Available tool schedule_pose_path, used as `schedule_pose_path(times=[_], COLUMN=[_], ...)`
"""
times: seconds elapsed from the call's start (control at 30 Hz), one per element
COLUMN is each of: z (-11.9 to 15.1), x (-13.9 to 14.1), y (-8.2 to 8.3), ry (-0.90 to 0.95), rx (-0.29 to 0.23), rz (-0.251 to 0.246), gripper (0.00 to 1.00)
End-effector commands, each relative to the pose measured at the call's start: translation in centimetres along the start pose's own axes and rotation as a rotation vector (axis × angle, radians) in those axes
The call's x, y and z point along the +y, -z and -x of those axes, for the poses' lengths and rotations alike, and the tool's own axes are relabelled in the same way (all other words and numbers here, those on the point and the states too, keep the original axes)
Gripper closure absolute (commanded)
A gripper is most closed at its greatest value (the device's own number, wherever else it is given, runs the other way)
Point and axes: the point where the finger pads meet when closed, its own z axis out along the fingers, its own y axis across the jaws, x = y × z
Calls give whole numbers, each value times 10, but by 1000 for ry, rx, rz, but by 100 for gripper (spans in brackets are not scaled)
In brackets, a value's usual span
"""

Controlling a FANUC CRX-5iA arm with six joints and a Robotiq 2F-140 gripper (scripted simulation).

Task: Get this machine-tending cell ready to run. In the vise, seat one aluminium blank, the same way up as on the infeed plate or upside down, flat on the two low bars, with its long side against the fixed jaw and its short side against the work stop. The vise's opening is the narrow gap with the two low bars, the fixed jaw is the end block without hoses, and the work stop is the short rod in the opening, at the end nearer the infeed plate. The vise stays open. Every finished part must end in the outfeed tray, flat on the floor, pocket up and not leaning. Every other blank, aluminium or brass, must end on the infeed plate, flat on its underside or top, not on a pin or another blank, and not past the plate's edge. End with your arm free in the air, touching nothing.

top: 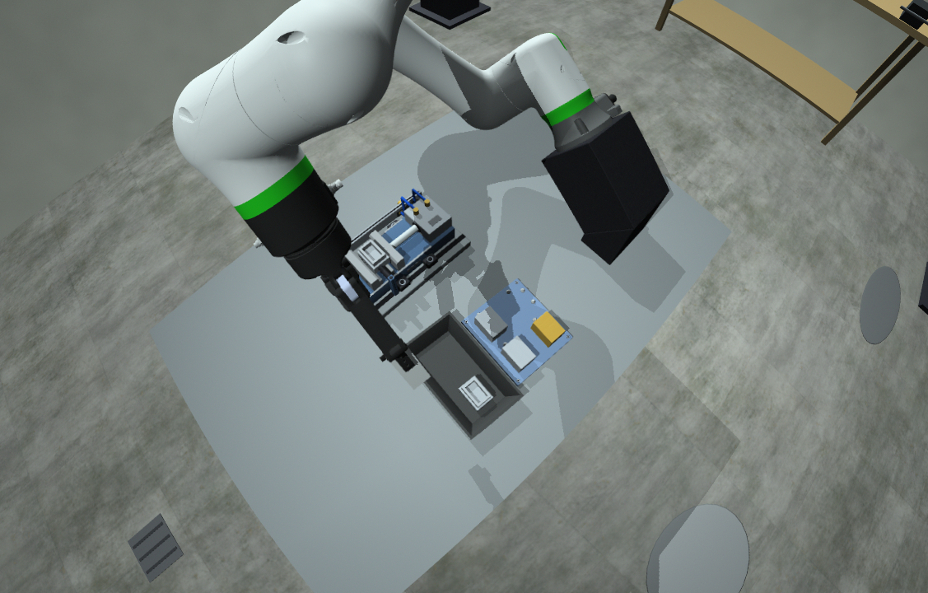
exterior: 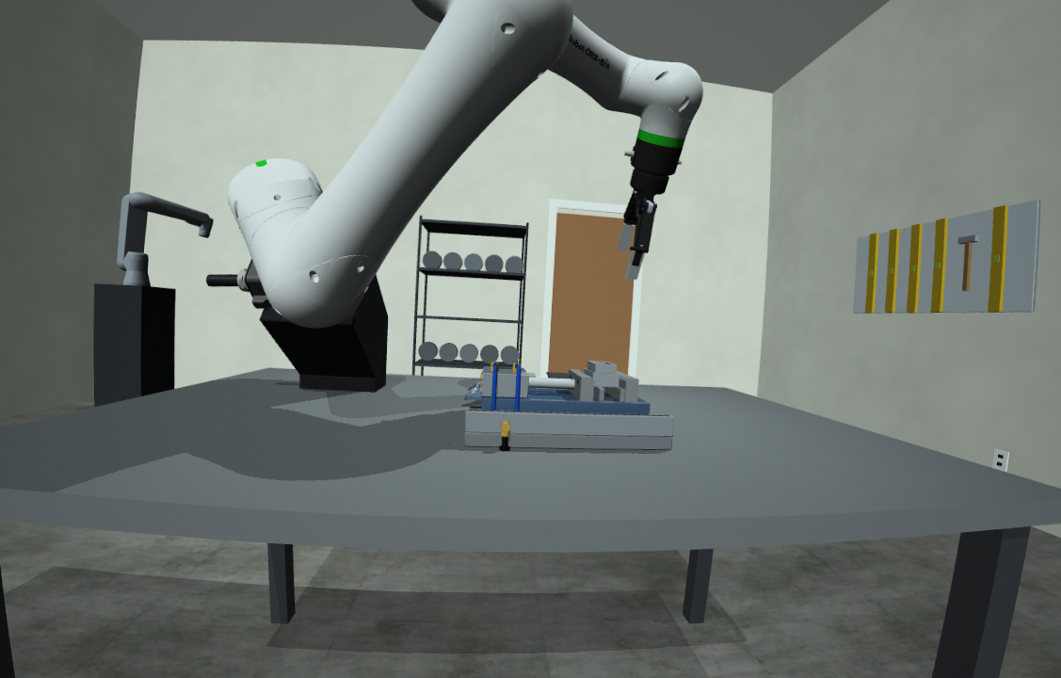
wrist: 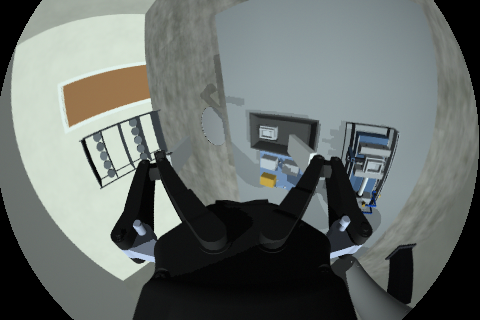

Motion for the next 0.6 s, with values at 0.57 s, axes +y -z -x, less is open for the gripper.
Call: schedule_pose_path(times=[0.57], z=[192], x=[-44], y=[-76], ry=[62], rx=[-65], rz=[230], gripper=[0])
